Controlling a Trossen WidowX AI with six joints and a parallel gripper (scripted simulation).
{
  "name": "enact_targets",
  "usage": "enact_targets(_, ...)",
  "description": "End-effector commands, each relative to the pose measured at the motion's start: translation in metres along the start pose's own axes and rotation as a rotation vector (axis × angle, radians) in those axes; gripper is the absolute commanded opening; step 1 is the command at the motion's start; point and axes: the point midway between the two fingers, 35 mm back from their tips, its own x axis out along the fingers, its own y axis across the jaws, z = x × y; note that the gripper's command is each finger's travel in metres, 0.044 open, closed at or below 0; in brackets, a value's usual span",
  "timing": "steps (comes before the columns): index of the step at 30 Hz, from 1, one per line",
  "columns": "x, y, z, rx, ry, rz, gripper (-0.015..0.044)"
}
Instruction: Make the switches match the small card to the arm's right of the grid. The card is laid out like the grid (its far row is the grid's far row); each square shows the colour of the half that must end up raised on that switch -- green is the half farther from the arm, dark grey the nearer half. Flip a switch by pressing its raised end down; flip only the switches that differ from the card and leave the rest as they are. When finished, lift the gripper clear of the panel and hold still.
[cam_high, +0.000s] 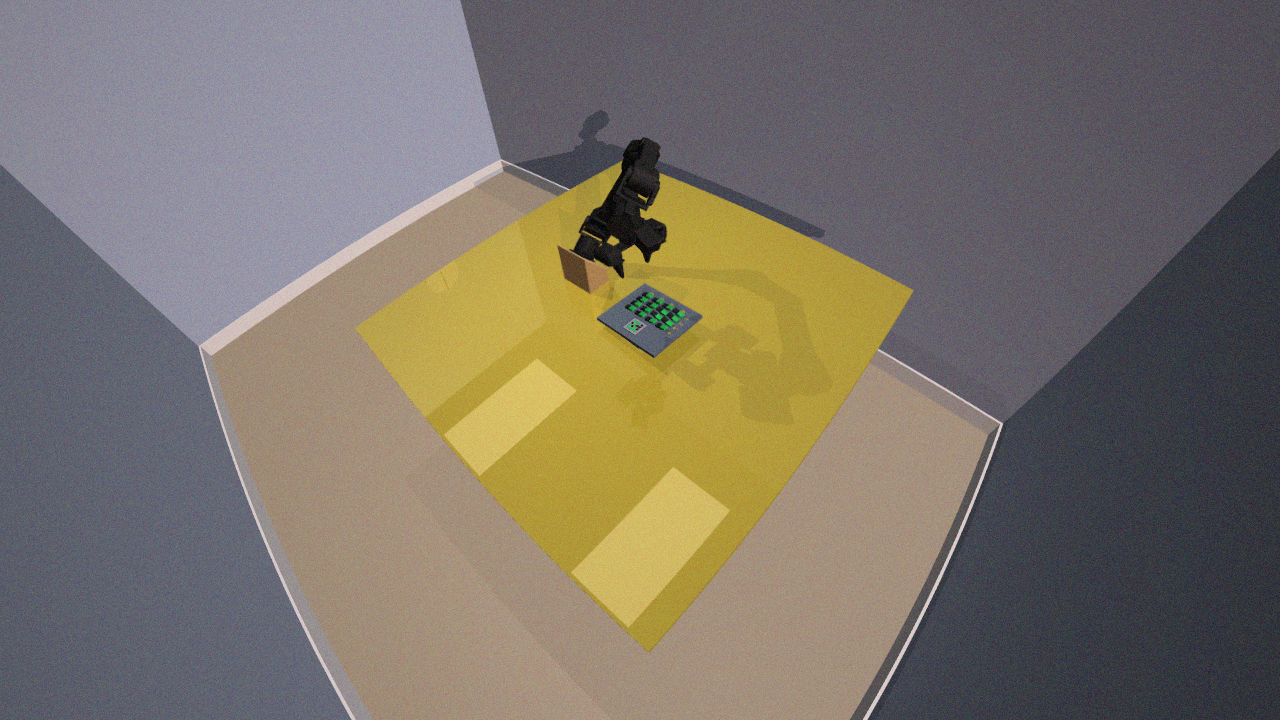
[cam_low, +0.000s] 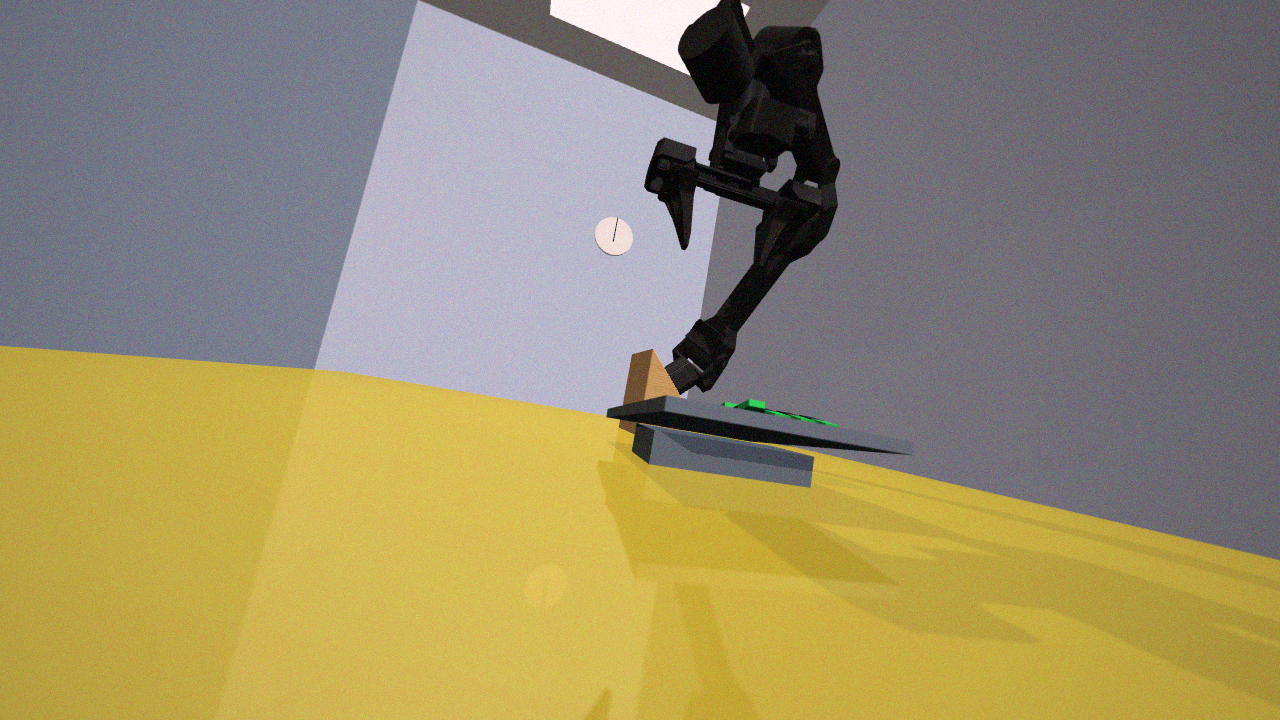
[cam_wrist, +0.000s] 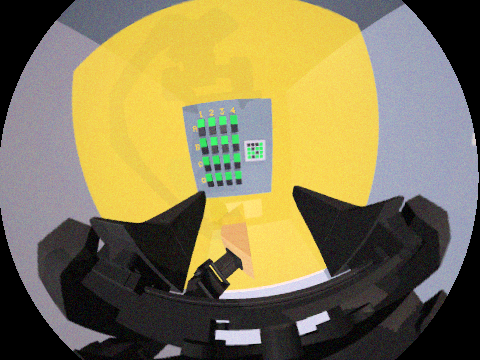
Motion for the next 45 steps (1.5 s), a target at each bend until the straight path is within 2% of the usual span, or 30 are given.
enact_targets(1,0.003,0.001,0.001,-0.001,0.0,0.0,0.0374)
enact_targets(7,0.084,0.028,0.018,-0.03,-0.002,0.021,0.0216)
enact_targets(13,0.096,0.032,0.018,-0.035,-0.002,0.027,0.0059)
enact_targets(15,0.112,0.033,0.018,-0.034,-0.014,0.026,0.0006)
enact_targets(18,0.129,0.034,0.017,-0.035,-0.027,0.029,0.0)
enact_targets(45,0.153,0.035,0.017,-0.035,-0.028,0.03,0.0)
